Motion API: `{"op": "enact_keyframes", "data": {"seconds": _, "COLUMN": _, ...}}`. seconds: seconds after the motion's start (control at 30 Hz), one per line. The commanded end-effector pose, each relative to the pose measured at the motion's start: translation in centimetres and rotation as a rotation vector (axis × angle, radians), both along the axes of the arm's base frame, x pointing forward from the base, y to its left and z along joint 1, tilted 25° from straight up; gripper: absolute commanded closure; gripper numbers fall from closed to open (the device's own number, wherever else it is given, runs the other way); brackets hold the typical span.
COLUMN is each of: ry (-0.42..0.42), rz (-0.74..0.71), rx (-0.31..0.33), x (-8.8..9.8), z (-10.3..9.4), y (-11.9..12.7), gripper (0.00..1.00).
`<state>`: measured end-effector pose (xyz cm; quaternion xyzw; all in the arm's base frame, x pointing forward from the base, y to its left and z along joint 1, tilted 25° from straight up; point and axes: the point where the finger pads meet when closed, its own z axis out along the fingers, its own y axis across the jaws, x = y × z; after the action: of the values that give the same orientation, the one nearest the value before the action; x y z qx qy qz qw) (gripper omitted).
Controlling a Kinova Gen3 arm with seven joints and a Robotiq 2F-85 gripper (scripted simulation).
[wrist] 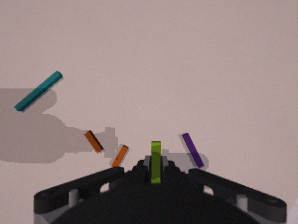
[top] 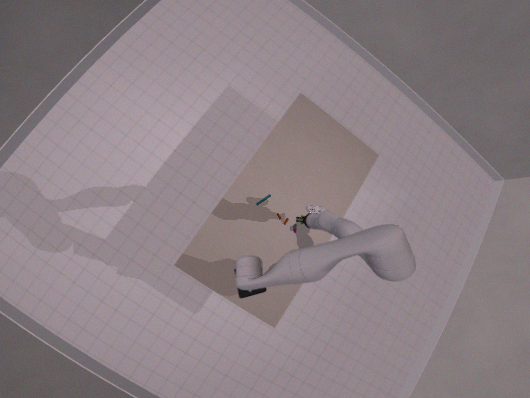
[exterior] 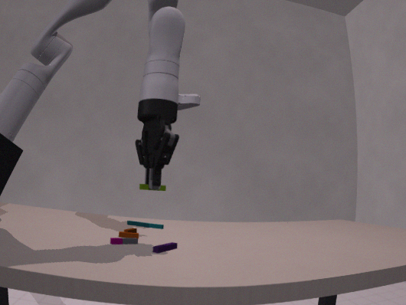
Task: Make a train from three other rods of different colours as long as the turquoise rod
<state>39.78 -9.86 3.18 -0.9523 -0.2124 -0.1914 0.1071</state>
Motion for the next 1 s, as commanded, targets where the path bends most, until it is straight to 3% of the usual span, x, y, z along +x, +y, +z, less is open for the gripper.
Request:
{"op": "enact_keyframes", "data": {"seconds": 0.0, "ry": 0.002, "rz": -0.015, "rx": 0.006, "x": -0.1, "z": -0.1, "y": -0.1, "gripper": 0.95}}
{"op": "enact_keyframes", "data": {"seconds": 0.23, "ry": 0.002, "rz": -0.015, "rx": 0.006, "x": 0.1, "z": -0.5, "y": 0.0, "gripper": 0.95}}
{"op": "enact_keyframes", "data": {"seconds": 0.57, "ry": 0.001, "rz": -0.017, "rx": 0.008, "x": 1.0, "z": -2.7, "y": 0.6, "gripper": 0.95}}
{"op": "enact_keyframes", "data": {"seconds": 0.97, "ry": 0.002, "rz": -0.017, "rx": 0.007, "x": 2.6, "z": -7.3, "y": 2.0, "gripper": 0.95}}
